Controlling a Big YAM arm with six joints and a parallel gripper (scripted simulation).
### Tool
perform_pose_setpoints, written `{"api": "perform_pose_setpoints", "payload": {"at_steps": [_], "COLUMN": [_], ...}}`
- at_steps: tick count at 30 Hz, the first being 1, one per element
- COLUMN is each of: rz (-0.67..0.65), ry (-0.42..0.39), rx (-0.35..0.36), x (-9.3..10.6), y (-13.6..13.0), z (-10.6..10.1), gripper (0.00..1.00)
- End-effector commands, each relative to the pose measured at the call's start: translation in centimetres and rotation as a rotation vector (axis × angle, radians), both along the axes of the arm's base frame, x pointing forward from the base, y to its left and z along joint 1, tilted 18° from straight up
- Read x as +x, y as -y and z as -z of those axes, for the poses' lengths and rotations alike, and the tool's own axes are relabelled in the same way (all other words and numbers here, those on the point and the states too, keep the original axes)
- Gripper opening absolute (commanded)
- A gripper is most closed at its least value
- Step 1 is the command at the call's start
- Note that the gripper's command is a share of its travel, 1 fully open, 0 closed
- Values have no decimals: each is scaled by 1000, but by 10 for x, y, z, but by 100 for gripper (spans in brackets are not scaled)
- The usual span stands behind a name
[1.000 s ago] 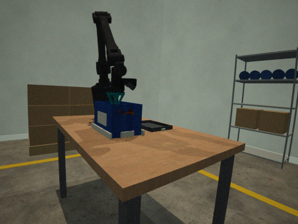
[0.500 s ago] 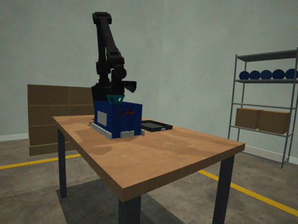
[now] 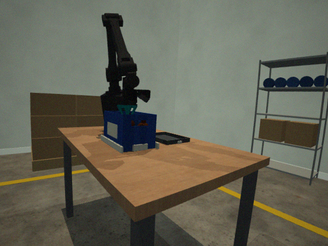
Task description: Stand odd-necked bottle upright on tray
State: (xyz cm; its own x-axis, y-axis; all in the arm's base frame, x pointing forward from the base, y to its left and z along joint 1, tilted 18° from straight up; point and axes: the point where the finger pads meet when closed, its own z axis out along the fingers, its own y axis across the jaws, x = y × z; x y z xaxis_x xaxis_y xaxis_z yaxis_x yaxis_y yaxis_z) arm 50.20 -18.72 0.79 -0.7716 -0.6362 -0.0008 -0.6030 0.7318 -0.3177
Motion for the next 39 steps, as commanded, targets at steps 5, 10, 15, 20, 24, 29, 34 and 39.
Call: {"api": "perform_pose_setpoints", "payload": {"at_steps": [5, 10, 15, 20, 24, 29, 34, 39], "rz": [3, 3, 3, 3, 3, 3, 3, 2], "ry": [1, 1, 1, 1, 1, 1, 1, 0], "rx": [-2, -2, -2, -2, -2, -2, -2, -1], "x": [0, 0, 0, 0, 0, 0, 0, 1], "y": [8, 8, 8, 8, 8, 8, 8, 7], "z": [7, 7, 7, 7, 7, 7, 7, 7], "gripper": [61, 61, 61, 61, 61, 61, 61, 0]}}
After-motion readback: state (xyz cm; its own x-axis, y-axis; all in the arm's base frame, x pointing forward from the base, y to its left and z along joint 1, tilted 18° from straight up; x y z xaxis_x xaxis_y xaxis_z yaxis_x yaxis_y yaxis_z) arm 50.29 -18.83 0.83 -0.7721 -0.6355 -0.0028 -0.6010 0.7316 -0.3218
